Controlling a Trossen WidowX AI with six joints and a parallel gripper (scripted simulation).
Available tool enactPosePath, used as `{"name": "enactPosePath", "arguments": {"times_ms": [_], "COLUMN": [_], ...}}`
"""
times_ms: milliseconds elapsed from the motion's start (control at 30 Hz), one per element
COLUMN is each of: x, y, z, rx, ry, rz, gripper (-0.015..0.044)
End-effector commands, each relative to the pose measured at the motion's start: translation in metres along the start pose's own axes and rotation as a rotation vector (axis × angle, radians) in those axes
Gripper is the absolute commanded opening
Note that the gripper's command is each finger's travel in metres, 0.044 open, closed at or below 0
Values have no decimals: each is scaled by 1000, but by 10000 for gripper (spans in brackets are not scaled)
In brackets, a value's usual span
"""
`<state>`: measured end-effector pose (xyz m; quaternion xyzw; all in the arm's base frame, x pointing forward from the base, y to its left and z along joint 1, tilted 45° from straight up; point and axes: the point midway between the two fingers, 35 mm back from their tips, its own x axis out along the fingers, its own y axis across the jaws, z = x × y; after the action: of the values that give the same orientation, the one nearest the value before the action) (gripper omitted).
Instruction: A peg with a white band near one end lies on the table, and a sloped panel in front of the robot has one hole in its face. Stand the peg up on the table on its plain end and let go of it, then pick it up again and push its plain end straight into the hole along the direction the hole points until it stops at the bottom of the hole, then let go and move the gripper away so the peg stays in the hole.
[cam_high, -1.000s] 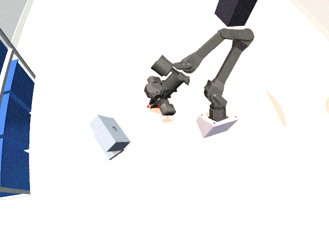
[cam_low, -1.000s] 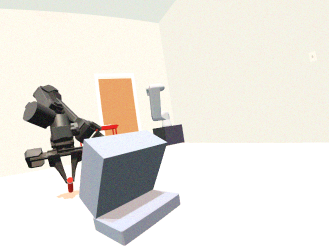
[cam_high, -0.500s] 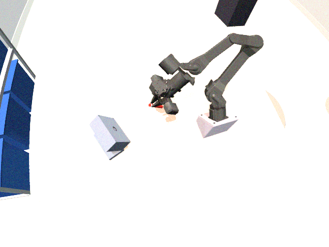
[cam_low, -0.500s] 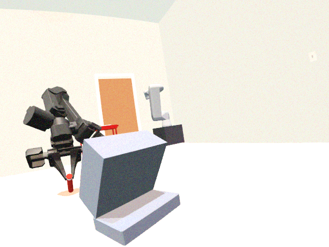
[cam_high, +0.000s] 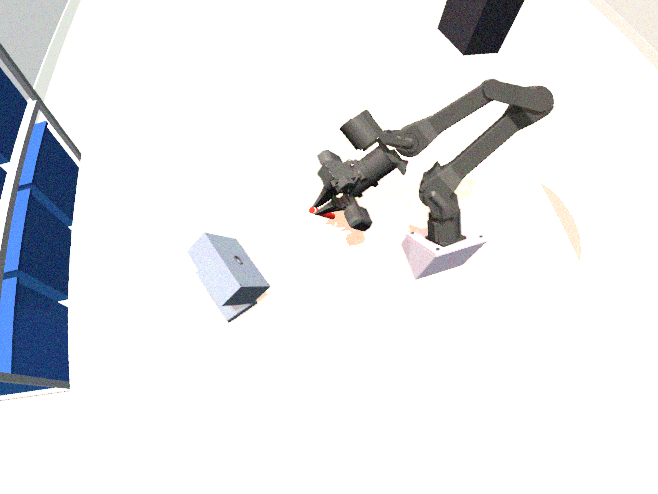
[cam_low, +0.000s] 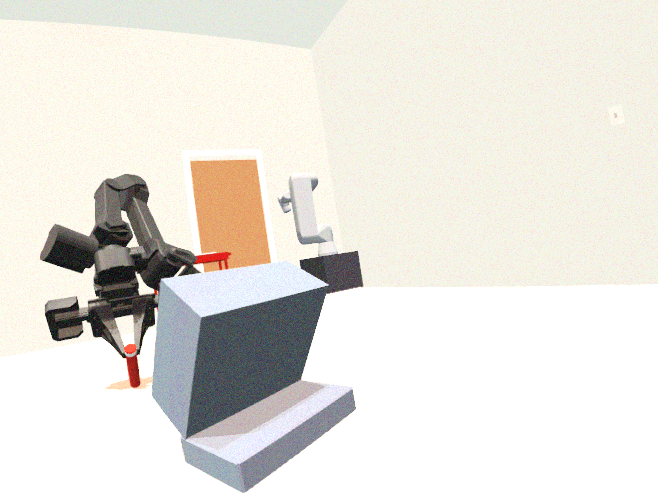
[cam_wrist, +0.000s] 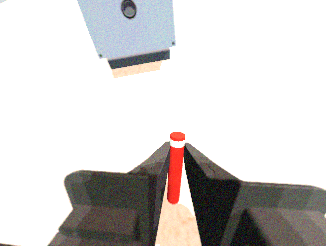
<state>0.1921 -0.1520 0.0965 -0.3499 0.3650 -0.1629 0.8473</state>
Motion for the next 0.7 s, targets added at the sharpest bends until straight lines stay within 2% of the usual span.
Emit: {"name": "enactPosePath", "arguments": {"times_ms": [0,667], "x": [-3,-14], "y": [0,0], "z": [-1,-9], "rx": [-5,-7], "ry": [-35,-208], "rz": [-2,-1], "gripper": [50,50]}}
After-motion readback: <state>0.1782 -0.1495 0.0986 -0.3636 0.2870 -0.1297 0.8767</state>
